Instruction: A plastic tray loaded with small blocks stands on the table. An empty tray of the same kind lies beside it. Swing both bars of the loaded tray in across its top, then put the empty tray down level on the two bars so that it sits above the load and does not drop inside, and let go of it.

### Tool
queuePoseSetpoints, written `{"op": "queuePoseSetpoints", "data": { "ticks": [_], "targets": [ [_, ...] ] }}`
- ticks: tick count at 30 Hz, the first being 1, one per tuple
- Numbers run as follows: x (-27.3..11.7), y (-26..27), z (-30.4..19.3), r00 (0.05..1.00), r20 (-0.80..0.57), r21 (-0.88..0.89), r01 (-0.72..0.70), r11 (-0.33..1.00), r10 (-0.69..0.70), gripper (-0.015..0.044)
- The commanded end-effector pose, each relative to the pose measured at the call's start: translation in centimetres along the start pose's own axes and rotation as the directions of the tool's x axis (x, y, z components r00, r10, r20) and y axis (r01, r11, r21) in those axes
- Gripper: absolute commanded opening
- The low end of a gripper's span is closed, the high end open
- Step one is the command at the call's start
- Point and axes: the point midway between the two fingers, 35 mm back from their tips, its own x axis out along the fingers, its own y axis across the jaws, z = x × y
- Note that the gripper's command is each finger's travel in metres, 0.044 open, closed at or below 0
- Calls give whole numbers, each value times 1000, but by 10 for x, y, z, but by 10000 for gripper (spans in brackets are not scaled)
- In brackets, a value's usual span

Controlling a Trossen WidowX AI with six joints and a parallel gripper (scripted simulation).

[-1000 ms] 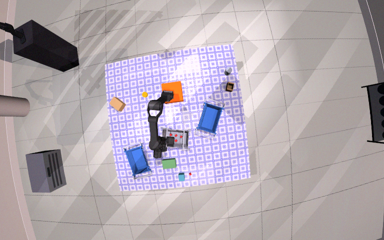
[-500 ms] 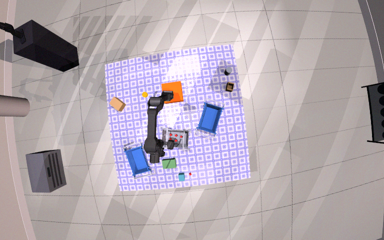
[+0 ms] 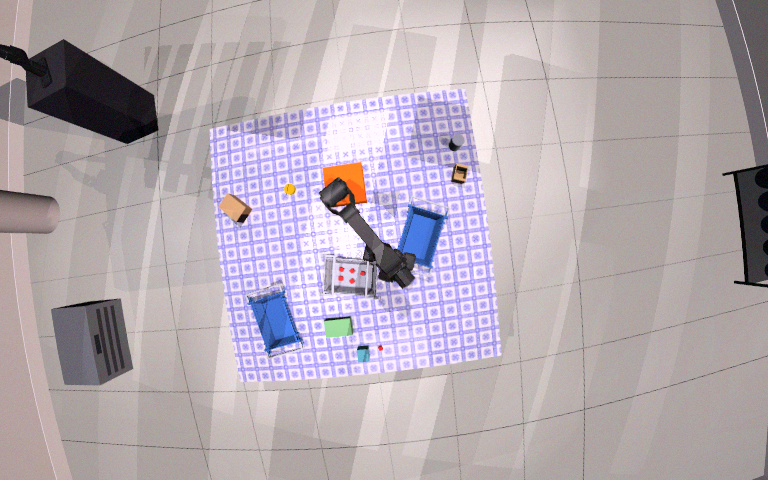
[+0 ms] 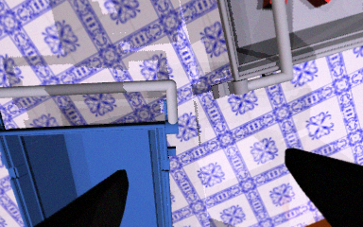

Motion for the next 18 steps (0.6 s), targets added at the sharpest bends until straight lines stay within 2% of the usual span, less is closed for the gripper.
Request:
{"op": "queuePoseSetpoints", "data": {
  "ticks": [1, 5, 13, 18],
  "targets": [
    [18, 25, -58, 1000, -6, 44, 2, 999, -2, 440],
    [35, 37, -112, 1000, -14, 78, 5, 997, -4, 440],
    [37, 37, -115, 1000, -14, 80, 5, 997, -4, 440],
    [54, 39, -114, 1000, -14, 80, 5, 997, -4, 440]
  ]
}}
